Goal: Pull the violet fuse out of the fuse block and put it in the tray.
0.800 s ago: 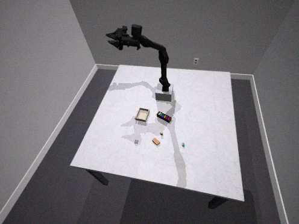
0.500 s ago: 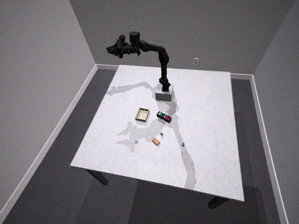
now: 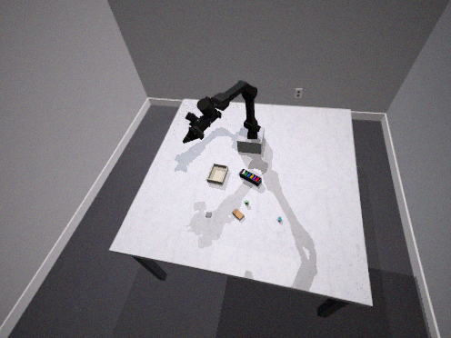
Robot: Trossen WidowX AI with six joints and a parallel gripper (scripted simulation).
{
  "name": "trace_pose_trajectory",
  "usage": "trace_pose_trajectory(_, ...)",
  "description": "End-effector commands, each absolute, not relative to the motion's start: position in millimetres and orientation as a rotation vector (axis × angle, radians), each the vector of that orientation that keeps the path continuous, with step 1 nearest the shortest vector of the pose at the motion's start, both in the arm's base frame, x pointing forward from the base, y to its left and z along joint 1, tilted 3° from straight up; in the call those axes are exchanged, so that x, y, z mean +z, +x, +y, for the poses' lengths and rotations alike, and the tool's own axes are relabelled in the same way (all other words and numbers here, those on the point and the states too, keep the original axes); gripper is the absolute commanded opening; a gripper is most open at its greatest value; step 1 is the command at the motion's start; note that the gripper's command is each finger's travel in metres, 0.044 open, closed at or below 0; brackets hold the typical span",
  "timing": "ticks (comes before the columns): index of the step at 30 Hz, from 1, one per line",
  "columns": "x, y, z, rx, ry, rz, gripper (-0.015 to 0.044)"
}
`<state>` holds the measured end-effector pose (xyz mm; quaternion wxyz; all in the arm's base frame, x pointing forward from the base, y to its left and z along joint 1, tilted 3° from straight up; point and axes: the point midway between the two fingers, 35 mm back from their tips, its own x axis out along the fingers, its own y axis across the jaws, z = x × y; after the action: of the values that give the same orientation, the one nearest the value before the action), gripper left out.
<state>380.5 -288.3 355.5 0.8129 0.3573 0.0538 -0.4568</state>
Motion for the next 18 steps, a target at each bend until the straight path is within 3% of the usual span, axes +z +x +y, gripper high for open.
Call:
trace_pose_trajectory(1, 297.3, 404.5, -252.9, -0.905, 0.753, 0.317, 0.0074)
trace_pose_trajectory(9, 187.5, 420.2, -160.7, -0.741, 0.703, 0.712, 0.0074)
trace_pose_trajectory(18, 78.7, 380.4, -52.7, -0.550, 0.592, 1.152, 0.0074)
